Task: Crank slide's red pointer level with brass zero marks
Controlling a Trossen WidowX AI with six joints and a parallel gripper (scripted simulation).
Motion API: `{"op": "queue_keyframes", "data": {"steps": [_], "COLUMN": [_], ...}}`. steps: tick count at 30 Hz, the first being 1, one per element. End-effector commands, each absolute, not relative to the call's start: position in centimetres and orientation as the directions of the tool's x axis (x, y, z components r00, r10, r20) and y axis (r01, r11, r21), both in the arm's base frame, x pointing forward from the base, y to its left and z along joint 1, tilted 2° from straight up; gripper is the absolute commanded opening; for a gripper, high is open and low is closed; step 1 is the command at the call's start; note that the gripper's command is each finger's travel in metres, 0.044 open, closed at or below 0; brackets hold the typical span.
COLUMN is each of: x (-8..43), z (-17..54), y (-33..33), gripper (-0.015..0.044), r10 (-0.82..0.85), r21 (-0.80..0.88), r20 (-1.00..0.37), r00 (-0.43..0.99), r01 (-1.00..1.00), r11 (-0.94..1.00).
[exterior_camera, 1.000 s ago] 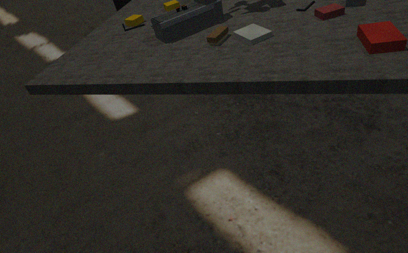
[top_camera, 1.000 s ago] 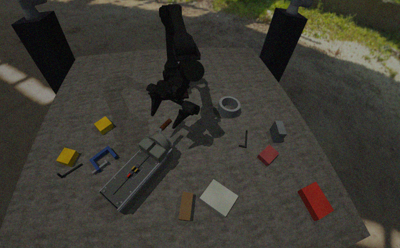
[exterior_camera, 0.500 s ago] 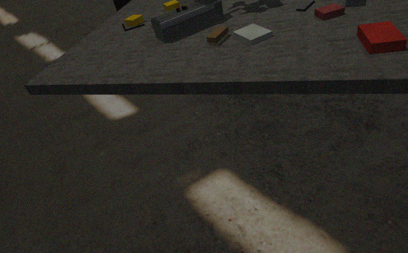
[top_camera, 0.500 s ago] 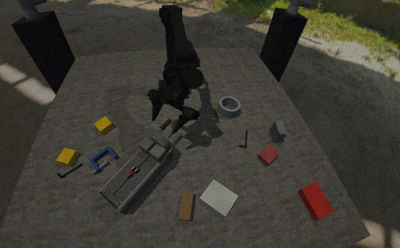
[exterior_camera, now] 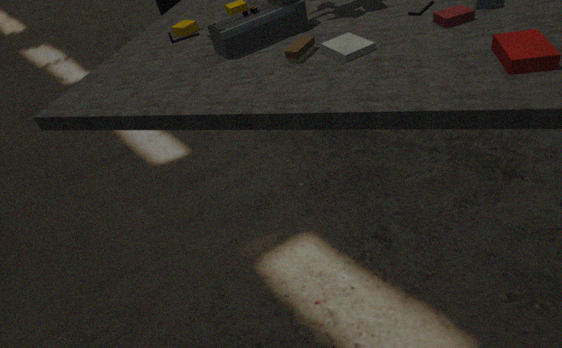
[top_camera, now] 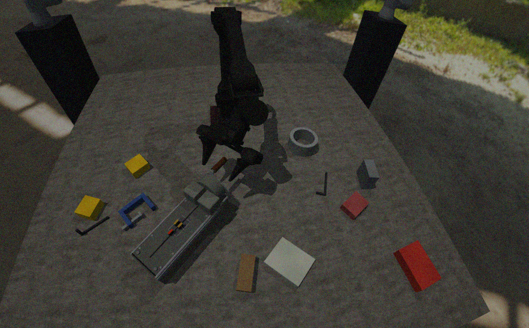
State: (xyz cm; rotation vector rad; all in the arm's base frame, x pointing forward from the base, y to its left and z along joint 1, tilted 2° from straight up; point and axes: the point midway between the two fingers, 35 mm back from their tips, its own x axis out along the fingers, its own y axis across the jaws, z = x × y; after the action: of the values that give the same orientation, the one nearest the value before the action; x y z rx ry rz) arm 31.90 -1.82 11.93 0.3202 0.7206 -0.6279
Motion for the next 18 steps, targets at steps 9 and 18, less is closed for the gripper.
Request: {"op": "queue_keyframes", "data": {"steps": [9,18], "x": [31.67,31.67], "z": [10.87,10.87], "y": [-1.93,-1.93], "gripper": [0.0282,0.0046], "r10": [-0.428,-0.428], "r21": [0.05,0.05], "r20": [-0.701,-0.701], "r00": [0.57,0.57], "r01": [0.639,0.639], "r11": [0.768,0.768]}}
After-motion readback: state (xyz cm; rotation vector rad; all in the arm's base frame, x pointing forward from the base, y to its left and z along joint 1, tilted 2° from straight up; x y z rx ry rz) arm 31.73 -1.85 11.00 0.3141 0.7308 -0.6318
